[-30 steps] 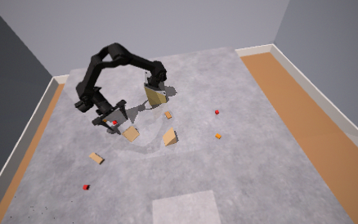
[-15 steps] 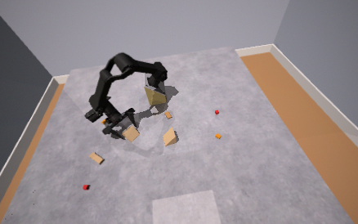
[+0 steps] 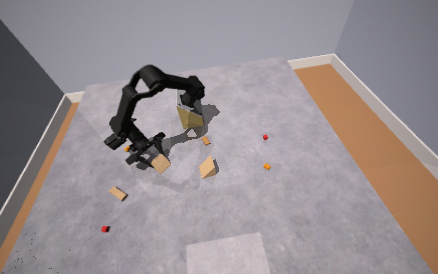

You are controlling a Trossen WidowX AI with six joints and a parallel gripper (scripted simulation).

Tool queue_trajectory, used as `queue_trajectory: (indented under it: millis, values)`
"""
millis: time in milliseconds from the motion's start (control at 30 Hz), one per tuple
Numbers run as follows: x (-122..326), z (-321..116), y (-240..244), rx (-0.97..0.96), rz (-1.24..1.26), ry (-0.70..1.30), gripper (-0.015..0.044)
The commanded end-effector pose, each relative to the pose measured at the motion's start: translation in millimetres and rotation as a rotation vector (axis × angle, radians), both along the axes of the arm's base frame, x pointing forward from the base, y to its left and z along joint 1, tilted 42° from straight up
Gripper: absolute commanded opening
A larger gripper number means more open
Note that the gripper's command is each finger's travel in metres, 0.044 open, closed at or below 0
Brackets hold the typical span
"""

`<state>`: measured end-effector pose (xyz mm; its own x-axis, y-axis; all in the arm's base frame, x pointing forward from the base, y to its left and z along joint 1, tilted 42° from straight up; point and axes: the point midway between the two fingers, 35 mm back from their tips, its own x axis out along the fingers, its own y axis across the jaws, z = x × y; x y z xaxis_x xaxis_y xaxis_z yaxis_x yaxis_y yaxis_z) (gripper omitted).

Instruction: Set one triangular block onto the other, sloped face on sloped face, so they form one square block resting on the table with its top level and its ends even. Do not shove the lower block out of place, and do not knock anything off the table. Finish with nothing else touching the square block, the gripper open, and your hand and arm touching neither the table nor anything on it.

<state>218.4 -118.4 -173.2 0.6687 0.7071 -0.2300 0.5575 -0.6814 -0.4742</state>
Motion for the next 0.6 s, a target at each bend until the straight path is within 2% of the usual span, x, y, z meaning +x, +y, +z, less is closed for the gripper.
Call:
queue_trajectory:
  millis: [0,67,367,567]
  values:
    - [0.0,0.0,-0.3,-0.001,0.0,0.0,0.0242]
    - [0.0,0.0,-0.3,-0.001,0.0,0.0,0.0229]
    - [-0.9,12.7,-13.8,-0.003,-0.001,0.002,0.0]
    - [-3.6,32.6,-32.3,-0.005,-0.001,0.004,0.0]
